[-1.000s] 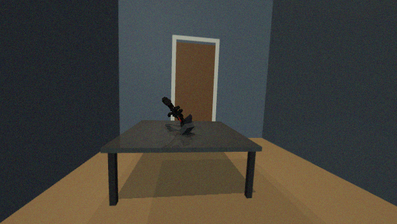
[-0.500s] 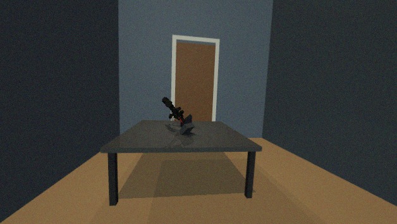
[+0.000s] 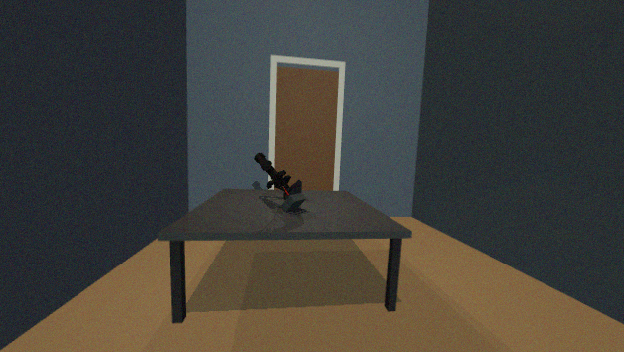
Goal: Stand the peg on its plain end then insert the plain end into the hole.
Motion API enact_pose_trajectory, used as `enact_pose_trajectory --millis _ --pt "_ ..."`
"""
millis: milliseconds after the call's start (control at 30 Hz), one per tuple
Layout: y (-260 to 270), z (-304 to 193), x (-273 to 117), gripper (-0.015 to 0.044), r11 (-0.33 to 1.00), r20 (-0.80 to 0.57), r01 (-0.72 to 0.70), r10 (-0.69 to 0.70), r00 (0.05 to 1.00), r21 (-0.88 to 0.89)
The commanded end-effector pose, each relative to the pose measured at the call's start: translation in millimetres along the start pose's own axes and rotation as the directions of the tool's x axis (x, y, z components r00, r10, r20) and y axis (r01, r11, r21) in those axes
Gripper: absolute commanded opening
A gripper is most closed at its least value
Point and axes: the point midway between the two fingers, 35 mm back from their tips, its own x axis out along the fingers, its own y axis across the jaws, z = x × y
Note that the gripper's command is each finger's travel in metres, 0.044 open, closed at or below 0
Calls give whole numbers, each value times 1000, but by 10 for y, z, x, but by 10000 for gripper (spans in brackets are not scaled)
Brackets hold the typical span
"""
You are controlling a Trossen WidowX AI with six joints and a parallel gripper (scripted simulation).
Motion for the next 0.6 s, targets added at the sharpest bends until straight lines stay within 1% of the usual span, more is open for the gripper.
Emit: enact_pose_trajectory --millis 0,567 --pt "18 -17 47 0 1000 -5 -9 9 1000 -1" --pt "4 -9 205 0 1000 -3 -8 8 1000 1"
